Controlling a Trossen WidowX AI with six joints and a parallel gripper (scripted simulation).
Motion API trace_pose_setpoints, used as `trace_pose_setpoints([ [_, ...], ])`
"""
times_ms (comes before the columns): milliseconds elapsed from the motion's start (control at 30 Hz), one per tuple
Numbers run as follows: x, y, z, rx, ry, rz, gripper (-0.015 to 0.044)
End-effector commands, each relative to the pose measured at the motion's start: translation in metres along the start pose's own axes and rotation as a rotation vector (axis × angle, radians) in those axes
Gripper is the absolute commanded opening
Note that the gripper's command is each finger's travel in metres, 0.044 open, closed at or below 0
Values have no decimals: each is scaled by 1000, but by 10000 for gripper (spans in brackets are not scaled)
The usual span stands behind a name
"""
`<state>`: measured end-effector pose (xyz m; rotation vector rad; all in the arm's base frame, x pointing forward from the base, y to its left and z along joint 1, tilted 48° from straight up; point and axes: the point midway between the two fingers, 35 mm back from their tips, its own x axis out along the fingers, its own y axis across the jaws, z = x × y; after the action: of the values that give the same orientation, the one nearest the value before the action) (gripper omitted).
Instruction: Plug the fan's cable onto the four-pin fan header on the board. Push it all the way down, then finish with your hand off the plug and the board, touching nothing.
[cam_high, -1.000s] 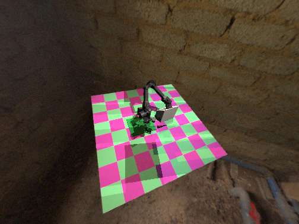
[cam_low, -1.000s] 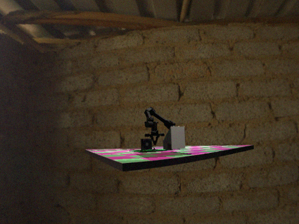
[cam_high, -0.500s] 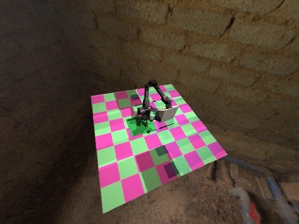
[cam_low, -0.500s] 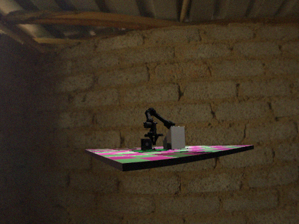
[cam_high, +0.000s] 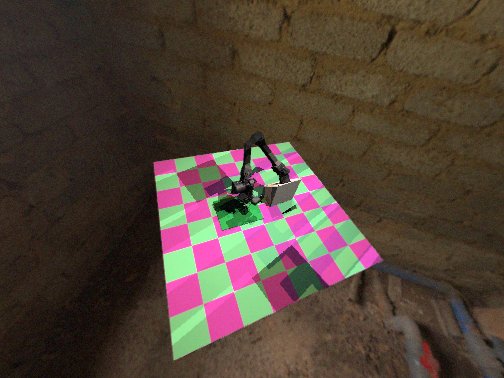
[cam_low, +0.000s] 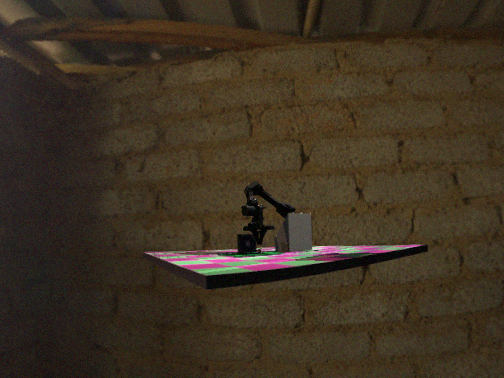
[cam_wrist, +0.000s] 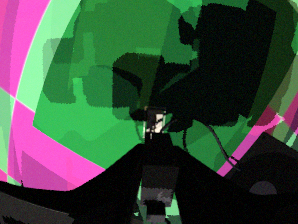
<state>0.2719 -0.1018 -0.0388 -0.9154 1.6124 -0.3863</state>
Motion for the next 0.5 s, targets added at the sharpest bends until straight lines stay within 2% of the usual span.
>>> trace_pose_setpoints([
  [0, 0, -1, 1, 6, 1, -3, 0],
  [367, 0, 0, 4, 4, 1, -3, 0],
  [467, 12, 0, 4, 2, 1, -3, 0],
])
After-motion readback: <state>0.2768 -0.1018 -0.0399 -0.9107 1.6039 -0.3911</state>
